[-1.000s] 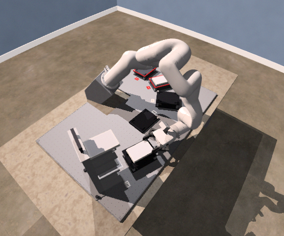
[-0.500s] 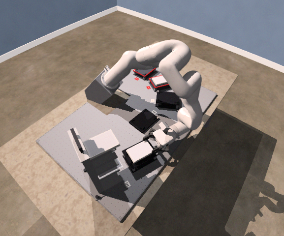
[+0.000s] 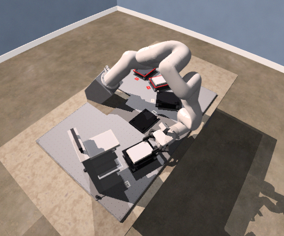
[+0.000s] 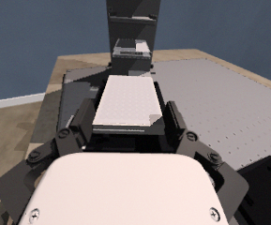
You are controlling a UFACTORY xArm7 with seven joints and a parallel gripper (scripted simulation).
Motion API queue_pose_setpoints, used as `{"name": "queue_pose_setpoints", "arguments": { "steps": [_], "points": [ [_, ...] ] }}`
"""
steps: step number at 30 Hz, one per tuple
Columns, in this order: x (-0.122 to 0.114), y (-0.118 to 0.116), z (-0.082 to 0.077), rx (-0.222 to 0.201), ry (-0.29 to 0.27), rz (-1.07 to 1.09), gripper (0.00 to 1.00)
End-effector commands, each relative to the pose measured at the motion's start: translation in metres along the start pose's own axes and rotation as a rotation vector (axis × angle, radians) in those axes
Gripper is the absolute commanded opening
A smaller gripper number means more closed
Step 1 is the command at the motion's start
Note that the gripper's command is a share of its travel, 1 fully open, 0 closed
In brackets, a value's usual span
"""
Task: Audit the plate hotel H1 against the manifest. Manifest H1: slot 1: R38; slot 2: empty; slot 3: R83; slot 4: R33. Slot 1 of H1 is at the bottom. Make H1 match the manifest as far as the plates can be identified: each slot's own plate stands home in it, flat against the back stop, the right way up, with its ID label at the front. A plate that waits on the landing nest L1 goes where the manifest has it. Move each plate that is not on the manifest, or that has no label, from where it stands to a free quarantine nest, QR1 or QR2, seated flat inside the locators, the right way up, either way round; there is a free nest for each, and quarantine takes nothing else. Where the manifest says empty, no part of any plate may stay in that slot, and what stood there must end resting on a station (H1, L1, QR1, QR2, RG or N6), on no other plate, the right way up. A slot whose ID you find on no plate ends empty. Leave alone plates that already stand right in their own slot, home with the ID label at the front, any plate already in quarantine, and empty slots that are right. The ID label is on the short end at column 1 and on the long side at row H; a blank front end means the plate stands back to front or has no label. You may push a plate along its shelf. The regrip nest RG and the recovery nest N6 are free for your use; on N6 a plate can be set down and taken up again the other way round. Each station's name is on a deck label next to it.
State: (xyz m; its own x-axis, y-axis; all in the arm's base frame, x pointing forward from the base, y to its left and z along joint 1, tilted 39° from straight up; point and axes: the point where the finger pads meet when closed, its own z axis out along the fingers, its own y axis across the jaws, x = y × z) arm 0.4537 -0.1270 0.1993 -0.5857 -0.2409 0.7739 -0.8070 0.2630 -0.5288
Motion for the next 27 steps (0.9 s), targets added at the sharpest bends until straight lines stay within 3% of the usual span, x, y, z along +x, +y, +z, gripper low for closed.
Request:
{"name": "queue_pose_setpoints", "arguments": {
  "steps": [1, 27],
  "points": [
    [-0.0003, -0.0008, -0.0001, 0.000, 0.001, 0.002, 0.00],
    [-0.0053, -0.0008, -0.0001, 0.000, 0.001, 0.002, 0.00]
  ]
}}
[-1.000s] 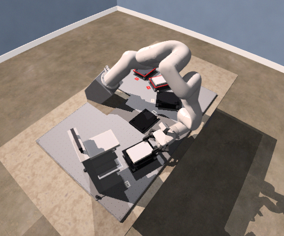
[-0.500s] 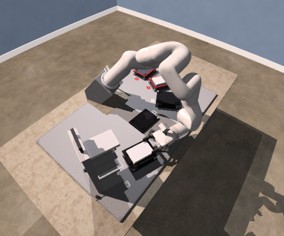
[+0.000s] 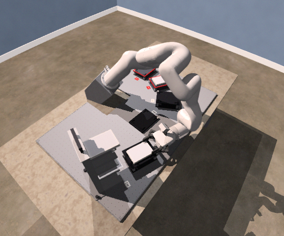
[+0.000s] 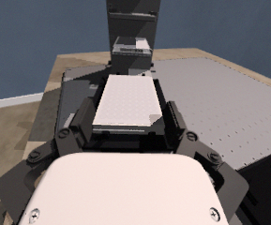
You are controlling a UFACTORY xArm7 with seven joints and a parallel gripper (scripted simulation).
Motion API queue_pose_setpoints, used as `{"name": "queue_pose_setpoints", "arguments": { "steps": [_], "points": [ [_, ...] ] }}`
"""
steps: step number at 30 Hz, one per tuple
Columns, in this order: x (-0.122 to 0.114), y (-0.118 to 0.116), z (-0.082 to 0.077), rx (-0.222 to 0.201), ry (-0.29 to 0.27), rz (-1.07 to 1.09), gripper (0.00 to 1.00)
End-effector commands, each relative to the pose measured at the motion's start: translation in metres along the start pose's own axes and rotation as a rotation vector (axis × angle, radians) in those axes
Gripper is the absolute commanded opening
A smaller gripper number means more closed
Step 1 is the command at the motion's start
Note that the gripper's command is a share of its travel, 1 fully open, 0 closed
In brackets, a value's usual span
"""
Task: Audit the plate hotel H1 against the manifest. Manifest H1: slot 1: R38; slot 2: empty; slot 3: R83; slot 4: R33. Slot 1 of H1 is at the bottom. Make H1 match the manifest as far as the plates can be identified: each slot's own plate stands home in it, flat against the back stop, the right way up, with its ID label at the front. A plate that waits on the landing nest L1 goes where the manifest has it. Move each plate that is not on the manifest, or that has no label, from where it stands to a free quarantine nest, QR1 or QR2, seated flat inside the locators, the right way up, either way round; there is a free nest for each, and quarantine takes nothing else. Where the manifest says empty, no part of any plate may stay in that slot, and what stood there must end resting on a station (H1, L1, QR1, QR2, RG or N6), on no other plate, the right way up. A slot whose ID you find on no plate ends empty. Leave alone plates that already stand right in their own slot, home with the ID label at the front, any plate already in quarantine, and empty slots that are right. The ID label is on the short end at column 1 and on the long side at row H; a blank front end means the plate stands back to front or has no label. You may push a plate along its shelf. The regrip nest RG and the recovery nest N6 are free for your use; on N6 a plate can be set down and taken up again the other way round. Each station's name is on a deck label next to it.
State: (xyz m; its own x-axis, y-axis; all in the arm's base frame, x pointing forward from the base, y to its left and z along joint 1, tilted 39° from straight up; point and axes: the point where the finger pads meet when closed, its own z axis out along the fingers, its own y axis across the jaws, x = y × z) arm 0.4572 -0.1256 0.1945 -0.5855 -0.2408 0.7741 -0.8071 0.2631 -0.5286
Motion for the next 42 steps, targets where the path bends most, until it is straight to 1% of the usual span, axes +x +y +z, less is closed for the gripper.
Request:
{"name": "queue_pose_setpoints", "arguments": {
  "steps": [1, 8, 9, 42],
  "points": [
    [0.0008, -0.0009, -0.0002, 0.000, 0.000, 0.003, 0.00],
    [0.0009, -0.0009, -0.0002, 0.000, 0.000, 0.003, 0.00],
    [0.0009, -0.0009, -0.0002, 0.000, 0.000, 0.003, 1.00],
    [0.0009, -0.0009, -0.0001, 0.000, 0.001, 0.003, 1.00]
  ]
}}
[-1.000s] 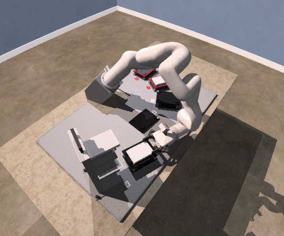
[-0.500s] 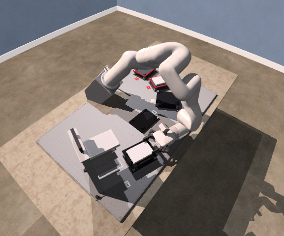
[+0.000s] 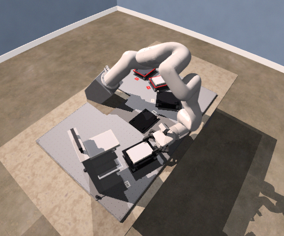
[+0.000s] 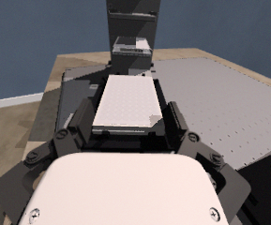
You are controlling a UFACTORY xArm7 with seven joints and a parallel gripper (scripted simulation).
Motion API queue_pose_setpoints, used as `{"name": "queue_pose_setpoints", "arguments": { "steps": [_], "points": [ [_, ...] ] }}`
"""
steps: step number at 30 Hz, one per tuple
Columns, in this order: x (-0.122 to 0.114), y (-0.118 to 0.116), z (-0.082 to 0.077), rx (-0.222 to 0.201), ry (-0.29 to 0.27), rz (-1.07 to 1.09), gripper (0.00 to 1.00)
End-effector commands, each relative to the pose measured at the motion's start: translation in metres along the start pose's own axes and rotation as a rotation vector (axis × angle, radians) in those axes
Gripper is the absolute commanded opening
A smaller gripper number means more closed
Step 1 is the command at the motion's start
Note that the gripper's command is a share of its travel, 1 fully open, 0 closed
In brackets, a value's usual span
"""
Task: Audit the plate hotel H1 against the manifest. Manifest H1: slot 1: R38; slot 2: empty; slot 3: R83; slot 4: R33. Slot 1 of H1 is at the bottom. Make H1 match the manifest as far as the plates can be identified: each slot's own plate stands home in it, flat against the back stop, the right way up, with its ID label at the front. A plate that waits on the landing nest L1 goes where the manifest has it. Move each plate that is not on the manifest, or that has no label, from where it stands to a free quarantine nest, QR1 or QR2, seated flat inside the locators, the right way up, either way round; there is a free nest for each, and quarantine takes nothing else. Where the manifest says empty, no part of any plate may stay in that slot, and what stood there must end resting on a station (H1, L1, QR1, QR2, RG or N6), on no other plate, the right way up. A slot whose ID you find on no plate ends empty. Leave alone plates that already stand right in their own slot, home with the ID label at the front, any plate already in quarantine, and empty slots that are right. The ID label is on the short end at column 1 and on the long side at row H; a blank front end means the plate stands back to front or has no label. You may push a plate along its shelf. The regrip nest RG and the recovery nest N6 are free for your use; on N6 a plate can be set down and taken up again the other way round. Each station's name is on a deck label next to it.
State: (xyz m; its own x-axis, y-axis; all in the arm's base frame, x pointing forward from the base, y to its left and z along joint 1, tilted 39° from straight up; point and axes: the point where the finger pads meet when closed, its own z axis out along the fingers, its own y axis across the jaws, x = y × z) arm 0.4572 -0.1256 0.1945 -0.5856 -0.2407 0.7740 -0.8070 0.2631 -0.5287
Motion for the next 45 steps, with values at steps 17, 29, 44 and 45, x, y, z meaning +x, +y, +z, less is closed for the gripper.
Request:
{"name": "queue_pose_setpoints", "arguments": {
  "steps": [17, 29, 44, 45],
  "points": [
    [0.001, -0.001, -0.024, 0.000, 0.000, 0.003, 1.00],
    [0.001, -0.001, -0.040, 0.000, 0.000, 0.003, 1.00],
    [0.001, -0.001, -0.060, 0.000, 0.000, 0.003, 1.00],
    [0.001, -0.001, -0.060, 0.000, 0.000, 0.003, 1.00]
  ]
}}
